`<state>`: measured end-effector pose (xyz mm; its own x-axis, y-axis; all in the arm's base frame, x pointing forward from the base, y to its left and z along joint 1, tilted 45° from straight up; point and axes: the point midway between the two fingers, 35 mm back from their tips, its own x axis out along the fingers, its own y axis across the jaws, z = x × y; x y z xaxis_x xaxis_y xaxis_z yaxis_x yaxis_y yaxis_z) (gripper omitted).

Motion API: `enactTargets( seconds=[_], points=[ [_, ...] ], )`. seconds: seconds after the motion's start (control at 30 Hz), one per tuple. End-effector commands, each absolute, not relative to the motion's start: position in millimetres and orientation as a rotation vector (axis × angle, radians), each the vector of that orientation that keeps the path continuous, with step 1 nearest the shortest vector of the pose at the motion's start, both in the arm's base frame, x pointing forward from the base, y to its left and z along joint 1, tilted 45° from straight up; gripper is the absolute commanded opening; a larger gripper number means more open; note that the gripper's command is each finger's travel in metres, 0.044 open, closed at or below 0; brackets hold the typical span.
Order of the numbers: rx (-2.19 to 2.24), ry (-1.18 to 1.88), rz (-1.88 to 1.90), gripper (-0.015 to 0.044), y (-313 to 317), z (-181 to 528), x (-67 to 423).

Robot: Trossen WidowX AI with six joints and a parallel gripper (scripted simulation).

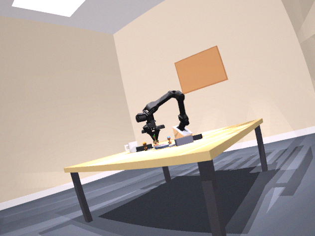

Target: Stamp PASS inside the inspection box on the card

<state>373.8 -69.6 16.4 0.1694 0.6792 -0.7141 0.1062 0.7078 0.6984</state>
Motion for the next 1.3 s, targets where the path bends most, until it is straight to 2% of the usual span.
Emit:
enactTargets(
  seconds=[0.0, 1.27],
  points=[
    [0.709, 1.358, 0.459, 0.0, -73.3, 19.2, 374.7],
    [0.711, 1.358, 0.46, 0.0, -85.4, 32.8, 370.5]
  ],
)
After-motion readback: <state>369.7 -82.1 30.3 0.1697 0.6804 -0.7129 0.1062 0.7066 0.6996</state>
